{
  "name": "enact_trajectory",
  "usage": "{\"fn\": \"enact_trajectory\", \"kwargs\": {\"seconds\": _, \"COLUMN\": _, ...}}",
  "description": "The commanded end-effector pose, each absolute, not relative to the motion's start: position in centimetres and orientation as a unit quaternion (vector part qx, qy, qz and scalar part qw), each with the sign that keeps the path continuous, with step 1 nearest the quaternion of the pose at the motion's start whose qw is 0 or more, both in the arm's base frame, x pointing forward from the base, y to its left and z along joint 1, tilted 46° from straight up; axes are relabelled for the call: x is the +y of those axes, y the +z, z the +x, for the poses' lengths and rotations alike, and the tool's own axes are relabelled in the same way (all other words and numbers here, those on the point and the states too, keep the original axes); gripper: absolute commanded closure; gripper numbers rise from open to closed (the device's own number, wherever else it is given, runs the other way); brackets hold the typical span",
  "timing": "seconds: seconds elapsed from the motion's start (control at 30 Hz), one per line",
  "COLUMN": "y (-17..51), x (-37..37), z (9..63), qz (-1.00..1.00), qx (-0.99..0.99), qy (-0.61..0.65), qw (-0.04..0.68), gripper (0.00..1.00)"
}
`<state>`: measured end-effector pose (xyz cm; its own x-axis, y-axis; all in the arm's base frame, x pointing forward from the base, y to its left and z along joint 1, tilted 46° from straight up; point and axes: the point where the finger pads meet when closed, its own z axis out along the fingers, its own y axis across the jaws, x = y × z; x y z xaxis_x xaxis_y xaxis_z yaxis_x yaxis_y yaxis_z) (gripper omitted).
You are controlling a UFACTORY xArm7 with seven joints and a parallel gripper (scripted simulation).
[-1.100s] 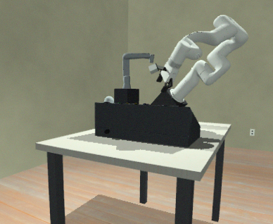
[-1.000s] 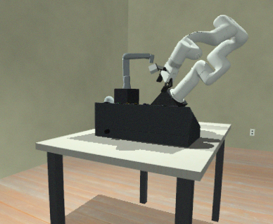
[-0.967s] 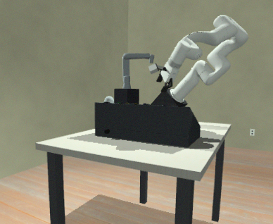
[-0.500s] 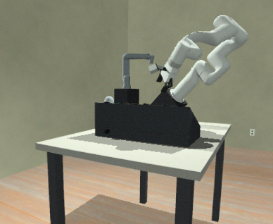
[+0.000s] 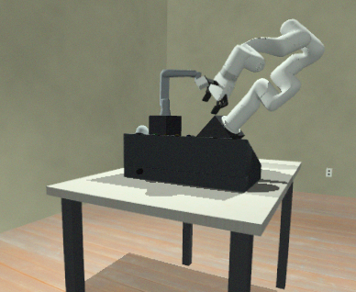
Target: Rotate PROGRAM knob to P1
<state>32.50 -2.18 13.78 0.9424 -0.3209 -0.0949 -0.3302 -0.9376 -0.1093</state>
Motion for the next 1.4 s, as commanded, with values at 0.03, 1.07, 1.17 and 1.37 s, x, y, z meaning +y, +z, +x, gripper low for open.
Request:
{"fn": "enact_trajectory", "kwargs": {"seconds": 0.03, "y": 15.0, "x": -3.1, "z": 33.0, "qz": -0.988, "qx": 0.127, "qy": 0.005, "qw": 0.087, "gripper": 0.0}}
{"fn": "enact_trajectory", "kwargs": {"seconds": 1.07, "y": 17.2, "x": -4.5, "z": 33.6, "qz": -0.989, "qx": 0.043, "qy": -0.065, "qw": 0.128, "gripper": 0.0}}
{"fn": "enact_trajectory", "kwargs": {"seconds": 1.17, "y": 17.2, "x": -4.5, "z": 33.6, "qz": -0.989, "qx": 0.043, "qy": -0.065, "qw": 0.128, "gripper": 0.0}}
{"fn": "enact_trajectory", "kwargs": {"seconds": 1.37, "y": 18.2, "x": -5.1, "z": 33.8, "qz": -0.983, "qx": -0.006, "qy": -0.108, "qw": 0.151, "gripper": 0.0}}
